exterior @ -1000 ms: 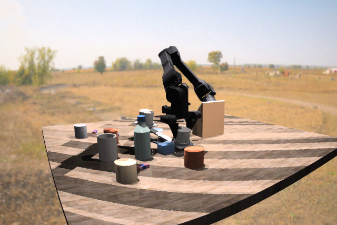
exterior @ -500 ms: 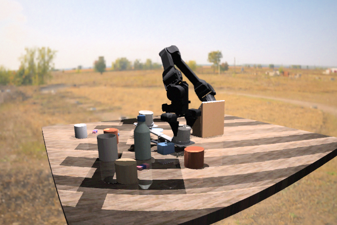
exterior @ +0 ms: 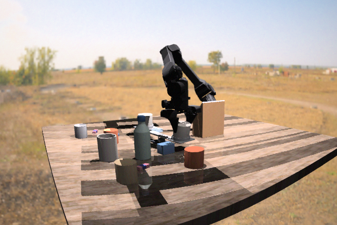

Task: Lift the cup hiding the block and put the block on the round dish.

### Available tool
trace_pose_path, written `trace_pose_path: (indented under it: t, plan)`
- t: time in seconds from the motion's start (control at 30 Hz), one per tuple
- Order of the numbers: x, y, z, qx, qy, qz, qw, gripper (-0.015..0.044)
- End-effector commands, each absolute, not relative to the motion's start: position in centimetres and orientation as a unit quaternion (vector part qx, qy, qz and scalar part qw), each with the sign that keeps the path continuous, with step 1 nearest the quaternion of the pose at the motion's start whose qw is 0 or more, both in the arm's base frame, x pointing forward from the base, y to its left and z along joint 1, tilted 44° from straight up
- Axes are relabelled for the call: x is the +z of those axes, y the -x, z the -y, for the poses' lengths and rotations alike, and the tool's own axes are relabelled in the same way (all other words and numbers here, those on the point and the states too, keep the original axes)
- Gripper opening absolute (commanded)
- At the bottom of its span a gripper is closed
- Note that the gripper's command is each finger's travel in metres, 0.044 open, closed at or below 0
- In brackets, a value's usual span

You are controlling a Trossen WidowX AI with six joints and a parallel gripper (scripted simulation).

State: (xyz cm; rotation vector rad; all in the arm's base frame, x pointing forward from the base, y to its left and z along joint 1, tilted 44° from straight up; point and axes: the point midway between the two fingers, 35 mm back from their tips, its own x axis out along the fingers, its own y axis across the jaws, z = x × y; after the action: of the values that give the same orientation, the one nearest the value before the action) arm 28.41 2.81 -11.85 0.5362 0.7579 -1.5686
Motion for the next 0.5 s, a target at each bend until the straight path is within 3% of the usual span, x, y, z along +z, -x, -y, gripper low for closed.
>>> trace_pose_path:
  t: [0.0, 0.47]
  plan:
    - [-11.3, -28.9, -3.6, -0.677, -0.243, -0.327, 0.613, 0.0000]
    - [-10.1, -29.3, -4.8, -0.676, -0.244, -0.327, 0.613, 0.0000]
